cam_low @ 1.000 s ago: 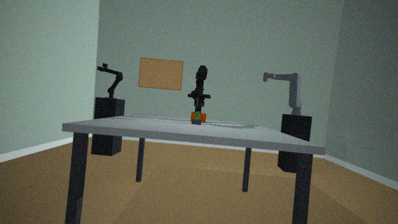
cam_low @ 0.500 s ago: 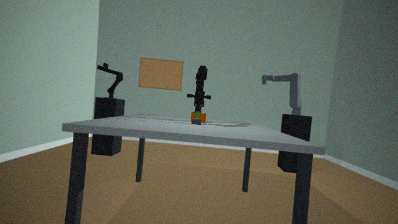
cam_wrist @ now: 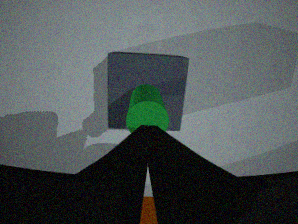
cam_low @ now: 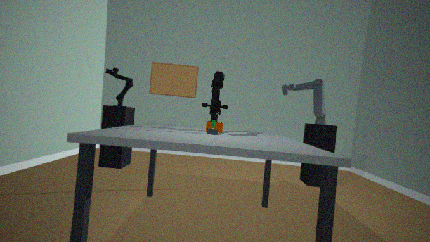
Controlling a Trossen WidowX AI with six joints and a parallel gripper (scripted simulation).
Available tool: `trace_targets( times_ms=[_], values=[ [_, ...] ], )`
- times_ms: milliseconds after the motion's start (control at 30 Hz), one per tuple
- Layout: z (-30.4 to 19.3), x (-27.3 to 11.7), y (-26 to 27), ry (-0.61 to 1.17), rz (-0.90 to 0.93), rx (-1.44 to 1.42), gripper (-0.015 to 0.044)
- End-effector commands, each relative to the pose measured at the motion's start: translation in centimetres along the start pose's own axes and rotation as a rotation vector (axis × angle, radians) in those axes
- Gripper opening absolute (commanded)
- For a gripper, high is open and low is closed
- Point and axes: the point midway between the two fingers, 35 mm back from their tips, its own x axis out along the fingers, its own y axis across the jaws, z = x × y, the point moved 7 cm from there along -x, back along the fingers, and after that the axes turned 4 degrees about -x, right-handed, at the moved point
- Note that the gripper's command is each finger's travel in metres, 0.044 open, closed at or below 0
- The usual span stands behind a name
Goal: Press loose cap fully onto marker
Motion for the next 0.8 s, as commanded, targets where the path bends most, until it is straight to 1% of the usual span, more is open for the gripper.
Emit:
trace_targets(
  times_ms=[0, 533, 567, 767],
  values=[
    [-0.1, 0.7, 0.0, 0.005, -0.003, -0.005, 0.0],
    [0.0, 2.9, 0.0, 0.005, -0.003, -0.005, 0.0],
    [0.0, 2.3, 0.0, -0.004, 0.0, -0.003, 0.0],
    [0.1, 2.0, 0.0, -0.004, 0.0, -0.003, 0.0]
  ],
)
